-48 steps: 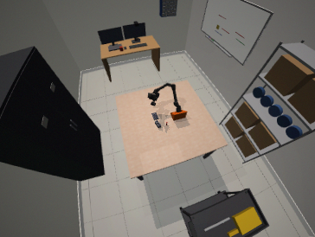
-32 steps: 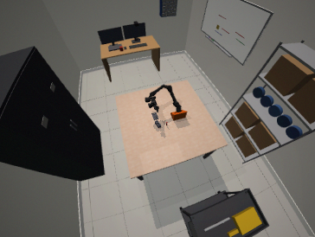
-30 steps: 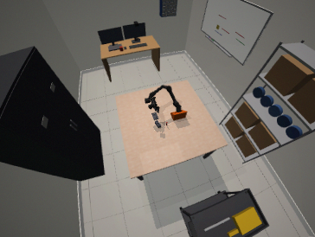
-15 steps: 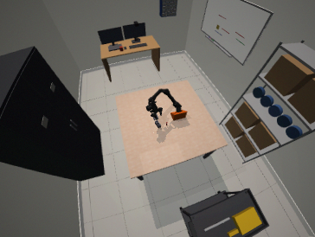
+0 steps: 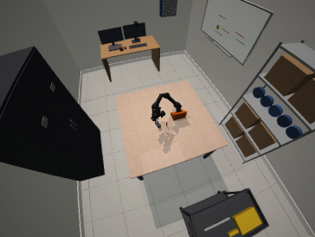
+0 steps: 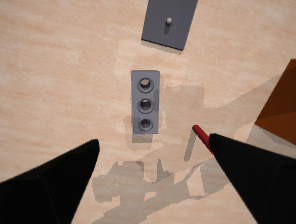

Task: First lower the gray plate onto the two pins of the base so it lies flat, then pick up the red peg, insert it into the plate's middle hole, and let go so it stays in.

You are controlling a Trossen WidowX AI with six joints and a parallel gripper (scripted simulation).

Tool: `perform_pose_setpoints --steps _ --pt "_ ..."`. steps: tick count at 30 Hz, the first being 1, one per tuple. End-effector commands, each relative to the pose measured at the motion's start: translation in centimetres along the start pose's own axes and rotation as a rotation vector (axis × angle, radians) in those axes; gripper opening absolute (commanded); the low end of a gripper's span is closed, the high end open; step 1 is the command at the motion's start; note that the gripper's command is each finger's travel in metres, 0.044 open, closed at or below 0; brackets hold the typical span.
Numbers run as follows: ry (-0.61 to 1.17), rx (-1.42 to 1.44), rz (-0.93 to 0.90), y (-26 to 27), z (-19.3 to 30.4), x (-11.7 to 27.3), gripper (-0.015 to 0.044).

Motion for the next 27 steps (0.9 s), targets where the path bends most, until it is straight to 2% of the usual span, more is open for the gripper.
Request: perform_pose_setpoints --steps 1,5,10,27 --pt "-0.027 -0.034 -0.011 0.4 -0.2 -0.2 0.044" --pt "-0.027 -0.034 -0.011 0.5 -0.2 -1.0 0.044" --pt "-0.029 -0.035 -0.012 0.7 -0.4 -6.5 0.044" --pt "-0.03 -0.035 -0.012 0.5 -0.3 -9.1 0.044"
Point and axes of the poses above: the point midway between the two fingers, 35 mm back from their tips, its own x axis back along the fingers, its own y axis across the jaws, z = x × y, the point moved 4 cm from there along x, back along the fingers, and after that the axes turned 11 degrees about -x, right-handed, at the moved point
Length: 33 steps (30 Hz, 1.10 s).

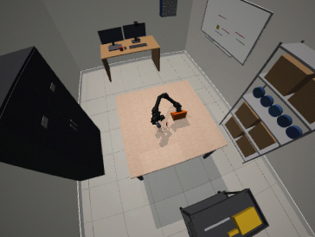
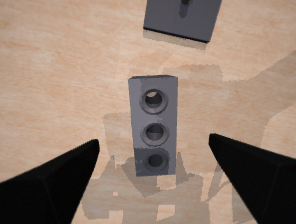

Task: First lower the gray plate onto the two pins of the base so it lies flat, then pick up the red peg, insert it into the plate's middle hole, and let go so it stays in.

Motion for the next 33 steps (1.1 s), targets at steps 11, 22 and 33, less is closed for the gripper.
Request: perform_pose_setpoints --steps 11,22,33 --pt "-0.007 0.007 0.004 0.0 -0.1 -2.5 0.044" --pt "-0.008 0.007 0.004 0.0 -0.1 -4.3 0.044" --pt "-0.01 0.007 0.005 -0.1 -0.2 -5.8 0.044"
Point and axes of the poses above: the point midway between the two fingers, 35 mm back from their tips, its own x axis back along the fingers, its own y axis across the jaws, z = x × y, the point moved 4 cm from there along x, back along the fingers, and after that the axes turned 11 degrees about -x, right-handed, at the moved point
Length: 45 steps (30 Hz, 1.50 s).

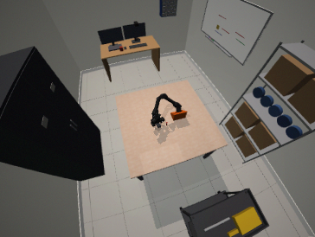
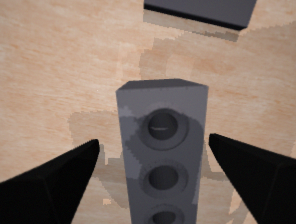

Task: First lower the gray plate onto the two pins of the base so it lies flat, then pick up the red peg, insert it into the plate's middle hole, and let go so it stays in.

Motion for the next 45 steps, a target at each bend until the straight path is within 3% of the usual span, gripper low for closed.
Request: perform_pose_setpoints --steps 1,11,24,27,45 --pt "-0.008 0.011 0.007 -0.2 0.0 -0.6 0.0414" --pt "-0.008 0.011 0.007 -0.2 0.0 -0.6 0.0151" --pt "-0.008 0.011 0.007 -0.2 0.0 -0.6 0.0065" --pt "-0.007 0.011 0.006 -0.2 0.1 -0.4 0.0" --pt "0.003 0.015 0.003 0.6 0.3 5.2 0.0"
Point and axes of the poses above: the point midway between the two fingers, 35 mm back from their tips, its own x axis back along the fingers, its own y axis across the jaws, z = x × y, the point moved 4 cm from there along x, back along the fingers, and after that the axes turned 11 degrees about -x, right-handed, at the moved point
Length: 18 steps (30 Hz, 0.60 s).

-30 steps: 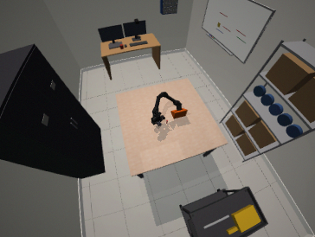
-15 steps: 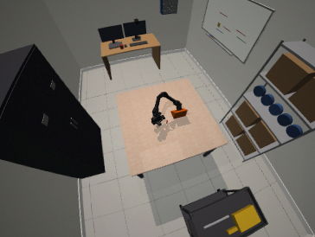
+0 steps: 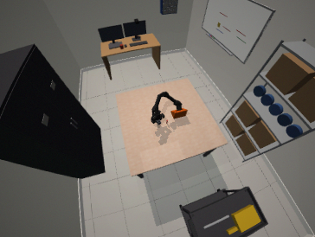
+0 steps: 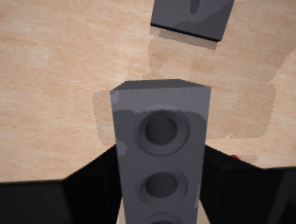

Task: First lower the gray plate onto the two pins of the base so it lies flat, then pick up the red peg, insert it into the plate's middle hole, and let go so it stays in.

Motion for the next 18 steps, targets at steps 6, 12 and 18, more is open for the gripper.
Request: perform_pose_setpoints --steps 6,12,18 --pt "0.009 -0.007 -0.002 0.1 0.0 3.0 0.0" --pt "0.009 -0.008 -0.001 0.0 -0.1 4.9 0.0" --pt "0.006 -0.009 0.001 -0.2 -0.2 6.8 0.0"
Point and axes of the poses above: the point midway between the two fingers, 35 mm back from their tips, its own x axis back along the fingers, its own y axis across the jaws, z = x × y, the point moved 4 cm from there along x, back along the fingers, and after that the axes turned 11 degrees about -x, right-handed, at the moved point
